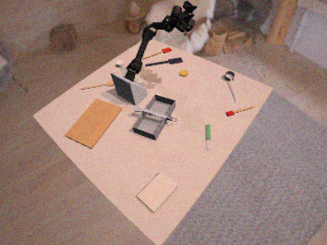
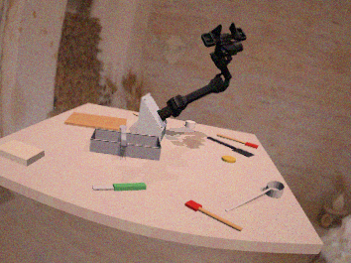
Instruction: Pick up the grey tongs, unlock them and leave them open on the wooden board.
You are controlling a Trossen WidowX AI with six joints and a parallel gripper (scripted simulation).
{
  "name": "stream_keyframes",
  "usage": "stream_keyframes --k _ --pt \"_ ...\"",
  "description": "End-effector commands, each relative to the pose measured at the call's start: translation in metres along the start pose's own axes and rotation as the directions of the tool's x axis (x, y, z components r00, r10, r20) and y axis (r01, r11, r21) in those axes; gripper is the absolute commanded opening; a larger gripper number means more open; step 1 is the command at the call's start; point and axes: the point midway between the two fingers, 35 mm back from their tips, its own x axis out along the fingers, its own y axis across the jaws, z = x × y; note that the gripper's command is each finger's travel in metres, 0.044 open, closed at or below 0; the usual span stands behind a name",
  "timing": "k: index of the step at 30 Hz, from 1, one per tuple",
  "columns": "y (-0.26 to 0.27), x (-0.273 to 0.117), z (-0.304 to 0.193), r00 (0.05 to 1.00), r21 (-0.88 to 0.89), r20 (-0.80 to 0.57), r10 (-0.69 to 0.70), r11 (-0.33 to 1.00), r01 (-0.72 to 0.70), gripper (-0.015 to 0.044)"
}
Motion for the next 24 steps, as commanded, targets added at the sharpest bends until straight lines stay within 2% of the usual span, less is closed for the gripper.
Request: stream_keyframes --k 1,7,11,18,24 --pt "0.067 0.008 0.022 0.980 0.118 0.077 0.182 0.975 -0.191 0.0260" --pt "0.164 0.001 0.055 0.874 0.269 0.194 0.446 0.833 -0.484 0.0260" --pt "0.228 -0.017 0.078 0.753 0.354 0.268 0.601 0.666 -0.657 0.0260" --pt "0.328 -0.075 0.116 0.449 0.465 0.379 0.809 0.254 -0.848 0.0260" --pt "0.395 -0.147 0.144 0.124 0.532 0.443 0.888 -0.148 -0.834 0.0260"
